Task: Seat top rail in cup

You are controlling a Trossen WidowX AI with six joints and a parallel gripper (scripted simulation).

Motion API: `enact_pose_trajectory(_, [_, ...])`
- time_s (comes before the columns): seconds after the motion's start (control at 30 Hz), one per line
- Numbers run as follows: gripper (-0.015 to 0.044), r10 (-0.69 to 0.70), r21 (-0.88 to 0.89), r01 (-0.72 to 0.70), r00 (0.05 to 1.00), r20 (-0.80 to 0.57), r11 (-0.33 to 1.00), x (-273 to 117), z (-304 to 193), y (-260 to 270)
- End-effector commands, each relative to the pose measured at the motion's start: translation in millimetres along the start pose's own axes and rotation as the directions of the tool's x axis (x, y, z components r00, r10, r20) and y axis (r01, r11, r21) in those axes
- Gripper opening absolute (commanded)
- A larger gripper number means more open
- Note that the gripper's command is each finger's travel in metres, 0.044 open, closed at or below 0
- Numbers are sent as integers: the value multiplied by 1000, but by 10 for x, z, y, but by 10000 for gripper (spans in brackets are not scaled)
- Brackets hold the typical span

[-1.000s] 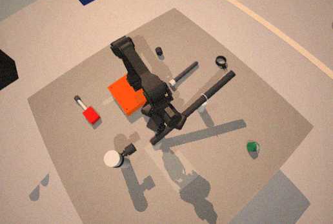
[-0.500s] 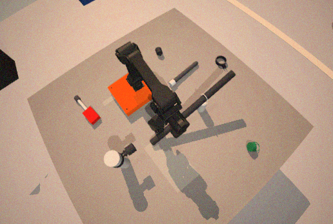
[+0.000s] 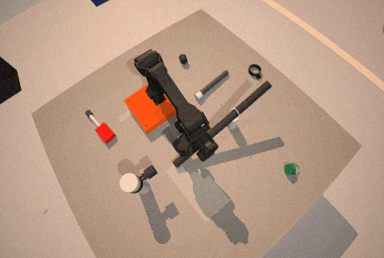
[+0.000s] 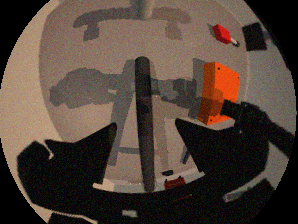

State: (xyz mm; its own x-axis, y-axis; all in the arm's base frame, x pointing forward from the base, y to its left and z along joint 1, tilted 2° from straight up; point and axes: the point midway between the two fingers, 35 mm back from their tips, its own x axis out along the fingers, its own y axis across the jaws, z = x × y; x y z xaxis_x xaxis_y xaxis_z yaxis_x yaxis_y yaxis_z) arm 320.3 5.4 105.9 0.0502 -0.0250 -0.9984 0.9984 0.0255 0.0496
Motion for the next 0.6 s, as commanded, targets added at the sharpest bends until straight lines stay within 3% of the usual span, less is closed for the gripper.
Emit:
enact_pose_trajectory(0.0, [440,-1,8,1,1000,-4,1000,134,-6,-1])
enact_pose_trajectory(0.57, [440,-1,8,1,1000,-4,1000,335,-7,11])
